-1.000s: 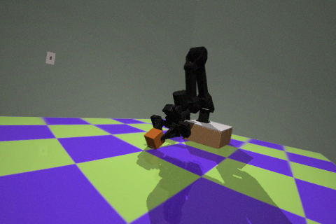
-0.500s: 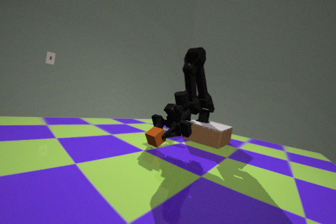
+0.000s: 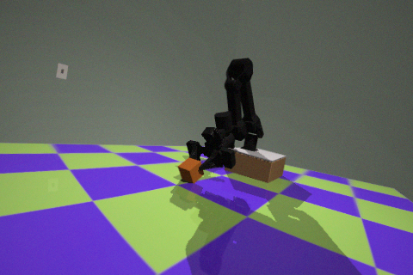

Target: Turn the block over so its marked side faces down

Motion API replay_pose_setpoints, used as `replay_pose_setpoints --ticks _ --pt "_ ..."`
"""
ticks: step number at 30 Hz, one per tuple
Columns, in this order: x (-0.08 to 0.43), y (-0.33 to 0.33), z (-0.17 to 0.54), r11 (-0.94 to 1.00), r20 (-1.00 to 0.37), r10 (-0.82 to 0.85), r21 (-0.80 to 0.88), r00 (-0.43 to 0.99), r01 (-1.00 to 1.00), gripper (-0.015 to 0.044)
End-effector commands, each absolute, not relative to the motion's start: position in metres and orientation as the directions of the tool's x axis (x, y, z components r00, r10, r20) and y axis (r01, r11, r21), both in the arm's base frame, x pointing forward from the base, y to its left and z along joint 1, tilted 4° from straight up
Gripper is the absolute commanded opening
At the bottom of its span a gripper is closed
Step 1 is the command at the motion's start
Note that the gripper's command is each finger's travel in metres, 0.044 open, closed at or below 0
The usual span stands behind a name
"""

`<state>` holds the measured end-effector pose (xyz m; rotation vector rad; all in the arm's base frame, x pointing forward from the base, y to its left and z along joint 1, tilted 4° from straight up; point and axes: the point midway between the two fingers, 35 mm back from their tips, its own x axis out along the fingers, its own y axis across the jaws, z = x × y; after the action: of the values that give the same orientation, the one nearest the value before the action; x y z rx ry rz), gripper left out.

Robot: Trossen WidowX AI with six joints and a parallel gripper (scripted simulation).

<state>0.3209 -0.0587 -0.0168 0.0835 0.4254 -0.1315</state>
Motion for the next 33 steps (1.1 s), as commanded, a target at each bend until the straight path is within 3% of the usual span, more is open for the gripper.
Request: replay_pose_setpoints --ticks 1,4,33 --pt "0.3208 -0.0585 -0.0168 0.988 -0.416 -0.108 0.057 0.903 0.144 0.0368" --pt "0.3208 -0.0585 -0.0168 0.988 -0.416 -0.108 0.057 0.903 0.144 0.0440" --pt "0.3208 -0.0585 -0.0168 0.988 -0.416 -0.108 0.057 0.903 0.144 0.0440"
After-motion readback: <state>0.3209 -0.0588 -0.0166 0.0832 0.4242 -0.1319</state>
